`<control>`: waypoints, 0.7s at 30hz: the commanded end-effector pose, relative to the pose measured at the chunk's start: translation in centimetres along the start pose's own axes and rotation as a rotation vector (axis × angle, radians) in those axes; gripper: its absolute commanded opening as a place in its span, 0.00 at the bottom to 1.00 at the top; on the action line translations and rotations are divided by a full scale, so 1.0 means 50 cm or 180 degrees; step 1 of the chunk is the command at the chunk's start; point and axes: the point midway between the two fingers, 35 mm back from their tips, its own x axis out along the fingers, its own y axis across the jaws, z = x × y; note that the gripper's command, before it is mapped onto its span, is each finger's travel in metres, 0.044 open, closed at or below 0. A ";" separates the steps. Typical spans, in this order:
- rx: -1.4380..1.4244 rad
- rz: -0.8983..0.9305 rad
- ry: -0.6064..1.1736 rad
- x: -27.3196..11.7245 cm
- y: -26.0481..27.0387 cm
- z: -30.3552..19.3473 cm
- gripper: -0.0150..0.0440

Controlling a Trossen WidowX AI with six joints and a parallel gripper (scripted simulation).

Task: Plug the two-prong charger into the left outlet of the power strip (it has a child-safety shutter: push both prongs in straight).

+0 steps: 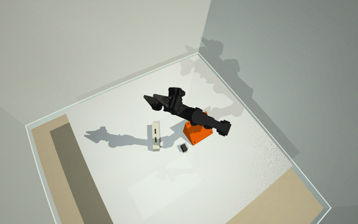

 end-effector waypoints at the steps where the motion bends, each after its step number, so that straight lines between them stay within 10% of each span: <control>1: -0.0294 -0.0147 0.0107 -0.009 -0.027 -0.022 1.00; 21: -0.1843 -0.0866 0.0911 -0.069 -0.201 -0.129 1.00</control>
